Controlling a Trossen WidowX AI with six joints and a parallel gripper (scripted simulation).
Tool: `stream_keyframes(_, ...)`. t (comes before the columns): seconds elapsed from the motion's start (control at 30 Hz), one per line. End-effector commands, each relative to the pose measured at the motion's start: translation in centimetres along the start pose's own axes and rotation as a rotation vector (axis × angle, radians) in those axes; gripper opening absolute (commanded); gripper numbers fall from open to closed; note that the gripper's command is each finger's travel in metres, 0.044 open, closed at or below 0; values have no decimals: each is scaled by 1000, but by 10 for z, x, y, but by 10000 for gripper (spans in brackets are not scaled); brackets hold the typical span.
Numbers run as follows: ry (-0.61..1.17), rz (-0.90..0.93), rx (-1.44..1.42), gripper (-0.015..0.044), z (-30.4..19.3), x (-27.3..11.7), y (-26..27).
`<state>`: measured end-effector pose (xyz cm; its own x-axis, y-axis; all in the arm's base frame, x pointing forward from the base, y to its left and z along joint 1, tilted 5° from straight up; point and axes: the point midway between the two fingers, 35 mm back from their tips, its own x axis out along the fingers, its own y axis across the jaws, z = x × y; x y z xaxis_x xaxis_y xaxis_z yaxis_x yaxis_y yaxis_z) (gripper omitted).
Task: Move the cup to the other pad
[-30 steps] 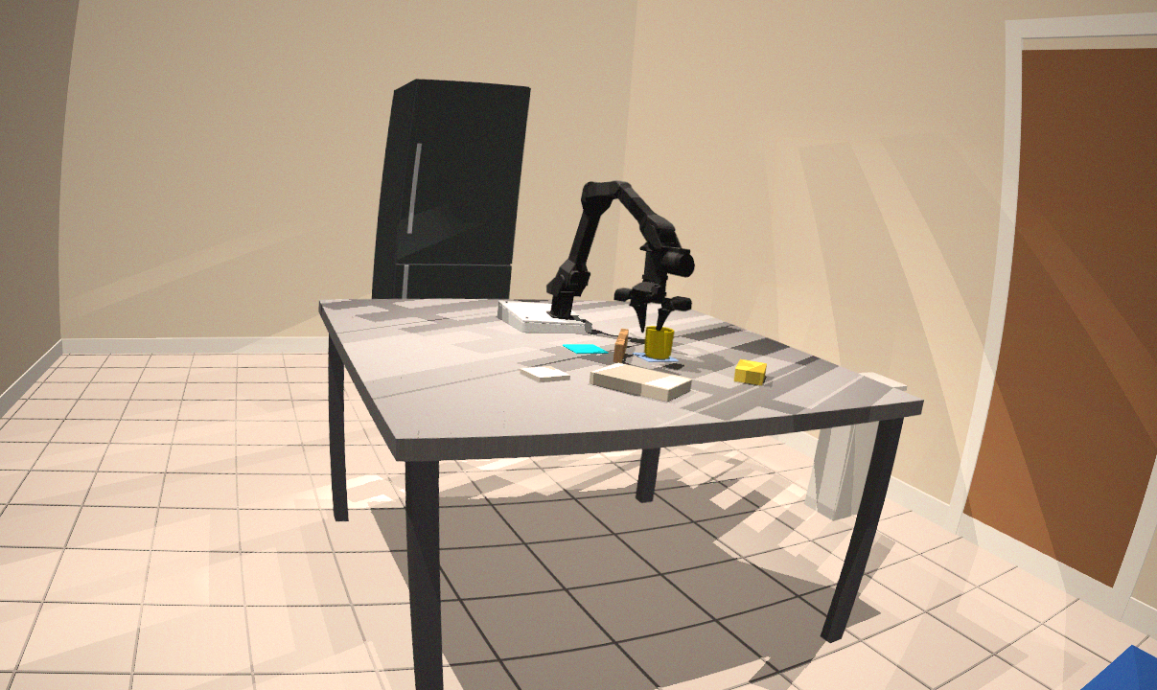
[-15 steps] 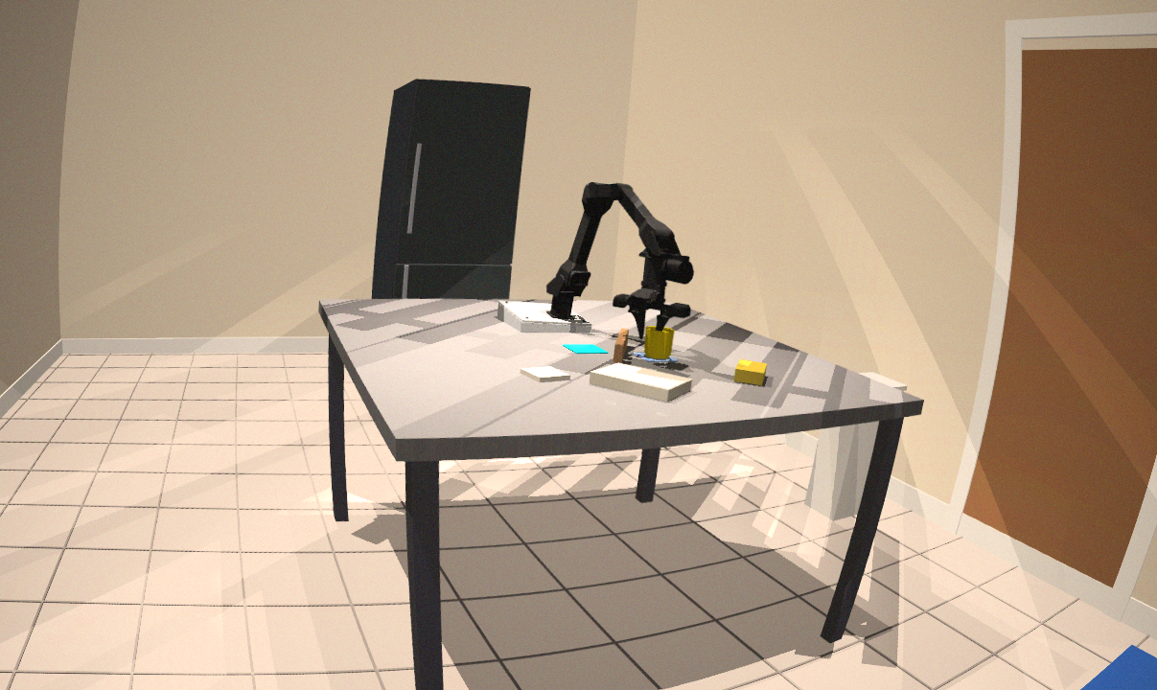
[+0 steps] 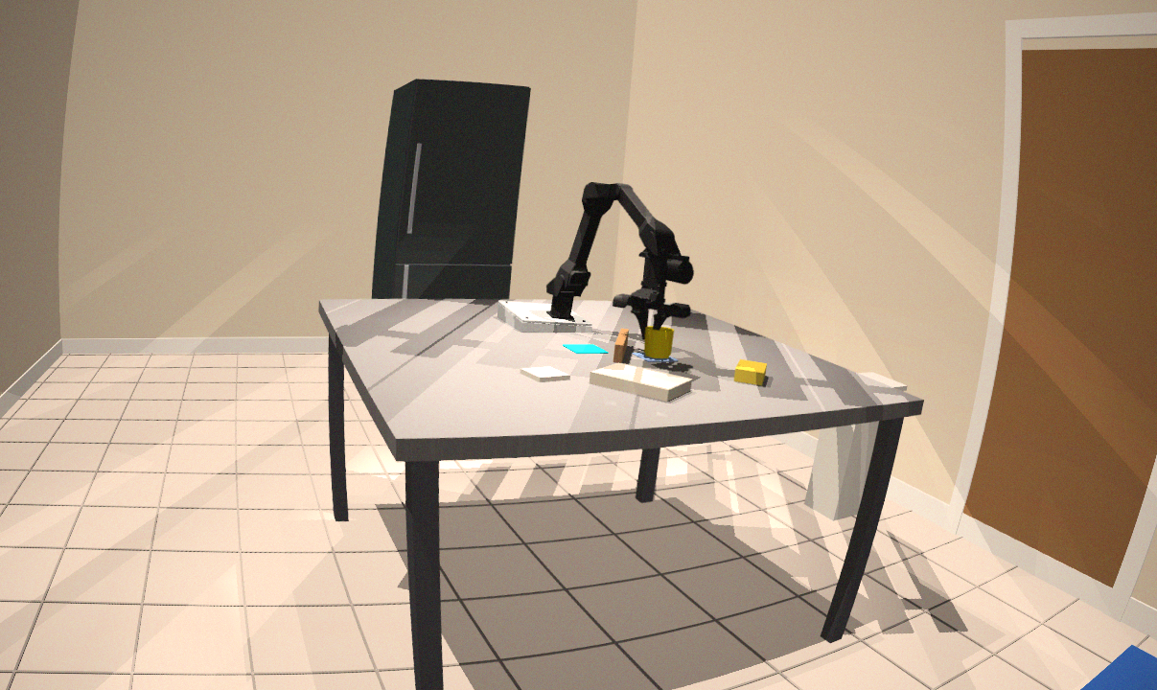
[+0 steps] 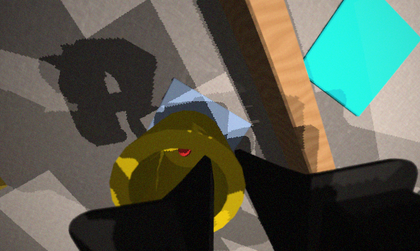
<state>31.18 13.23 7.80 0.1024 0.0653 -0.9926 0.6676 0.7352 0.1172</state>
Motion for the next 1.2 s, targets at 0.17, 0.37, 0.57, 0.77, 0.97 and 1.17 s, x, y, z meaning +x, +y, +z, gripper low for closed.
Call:
stream_keyframes(0.17, 0, 0, 0, 33, 0, 0, 0)
stream_keyframes(0.37, 0, 0, 0, 0, 0, -2, 0)
stream_keyframes(0.57, 1, 0, 1, 0, 1, -17, 1)
stream_keyframes(0.77, 3, -1, 2, 0, 1, -38, 1)
stream_keyframes(0.97, 4, -1, 3, 0, 1, -58, 0)
stream_keyframes(1.17, 5, -2, 3, 0, 1, -69, -3)
